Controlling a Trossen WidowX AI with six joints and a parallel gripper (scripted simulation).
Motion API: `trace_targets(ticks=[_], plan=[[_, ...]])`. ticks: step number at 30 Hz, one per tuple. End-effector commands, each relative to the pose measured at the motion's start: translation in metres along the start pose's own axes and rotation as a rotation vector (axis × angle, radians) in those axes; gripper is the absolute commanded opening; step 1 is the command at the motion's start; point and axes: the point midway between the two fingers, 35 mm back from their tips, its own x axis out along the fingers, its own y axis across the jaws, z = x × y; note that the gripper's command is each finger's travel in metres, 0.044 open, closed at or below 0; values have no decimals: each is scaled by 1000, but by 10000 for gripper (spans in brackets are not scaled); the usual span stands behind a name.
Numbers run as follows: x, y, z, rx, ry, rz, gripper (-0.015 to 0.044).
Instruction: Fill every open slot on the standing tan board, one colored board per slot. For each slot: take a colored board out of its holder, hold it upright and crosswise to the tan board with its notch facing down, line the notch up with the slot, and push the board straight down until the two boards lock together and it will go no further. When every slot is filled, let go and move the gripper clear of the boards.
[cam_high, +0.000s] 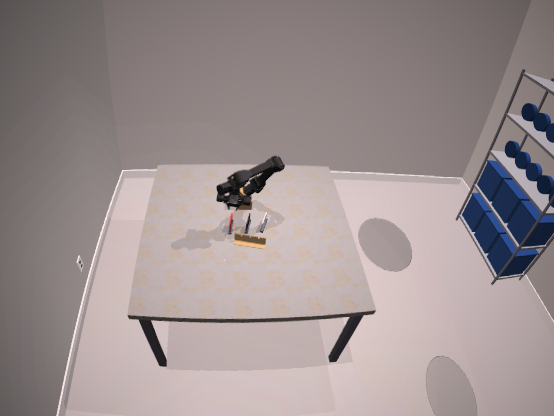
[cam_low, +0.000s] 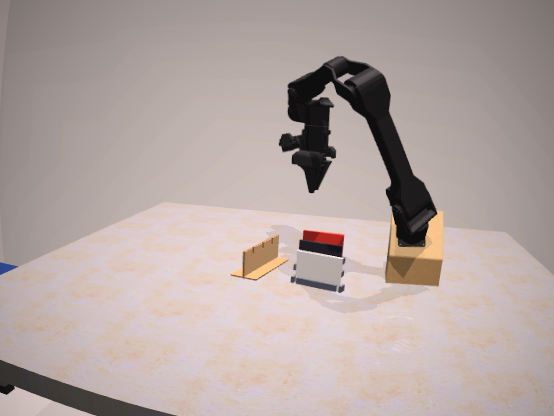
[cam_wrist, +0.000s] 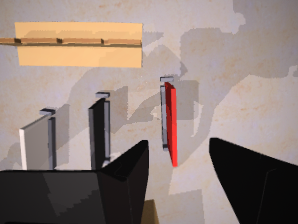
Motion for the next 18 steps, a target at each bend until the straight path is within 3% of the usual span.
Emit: trace_targets(ticks=[1, 5, 11, 18], plan=[[1, -3, -6, -7, 7, 52, 188], [6, -4, -6, -3, 6, 52, 188], [63, -10, -3, 0, 5, 53, 188], [82, -10, -3, -8, 6, 54, 188]])
